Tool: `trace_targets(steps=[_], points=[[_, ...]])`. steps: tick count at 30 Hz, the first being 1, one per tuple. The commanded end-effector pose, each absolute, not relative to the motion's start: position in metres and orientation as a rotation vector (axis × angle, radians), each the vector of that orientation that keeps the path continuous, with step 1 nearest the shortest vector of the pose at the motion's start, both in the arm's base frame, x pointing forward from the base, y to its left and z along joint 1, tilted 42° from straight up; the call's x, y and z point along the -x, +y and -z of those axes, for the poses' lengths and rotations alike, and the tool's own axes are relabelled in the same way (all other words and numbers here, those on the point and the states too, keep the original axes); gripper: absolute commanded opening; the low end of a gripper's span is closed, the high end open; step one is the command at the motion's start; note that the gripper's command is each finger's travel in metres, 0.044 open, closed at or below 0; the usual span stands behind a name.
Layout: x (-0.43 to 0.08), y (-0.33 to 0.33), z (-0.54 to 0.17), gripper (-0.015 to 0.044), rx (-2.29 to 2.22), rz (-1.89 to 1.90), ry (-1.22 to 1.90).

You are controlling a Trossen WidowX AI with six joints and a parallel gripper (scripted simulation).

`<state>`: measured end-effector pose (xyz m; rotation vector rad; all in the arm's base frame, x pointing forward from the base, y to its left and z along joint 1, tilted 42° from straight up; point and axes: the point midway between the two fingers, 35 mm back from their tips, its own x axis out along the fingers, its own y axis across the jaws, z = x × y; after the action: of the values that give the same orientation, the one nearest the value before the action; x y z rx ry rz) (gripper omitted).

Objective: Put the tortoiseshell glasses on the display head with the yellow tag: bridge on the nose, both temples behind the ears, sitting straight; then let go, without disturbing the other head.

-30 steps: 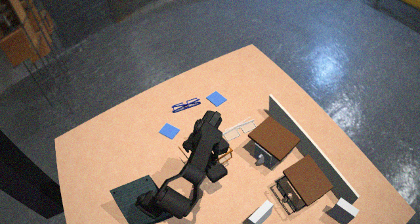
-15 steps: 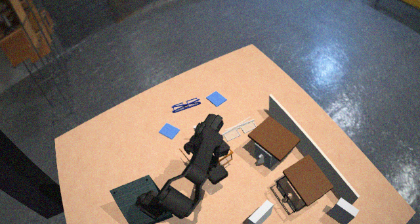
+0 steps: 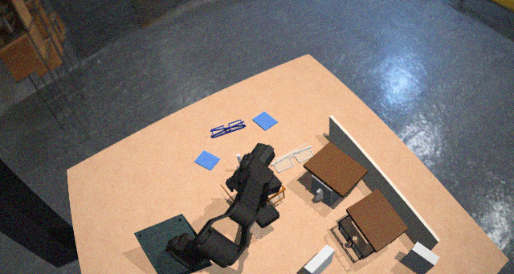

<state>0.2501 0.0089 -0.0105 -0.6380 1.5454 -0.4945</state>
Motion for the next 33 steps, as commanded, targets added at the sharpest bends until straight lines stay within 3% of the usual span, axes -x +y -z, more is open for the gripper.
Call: trace_targets(steps=[1,33], points=[[-0.247,0.004,0.014,0.0000,0.647,0.496,1.551],[-0.243,-0.017,0.034,0.0000,0.650,0.501,1.551]])
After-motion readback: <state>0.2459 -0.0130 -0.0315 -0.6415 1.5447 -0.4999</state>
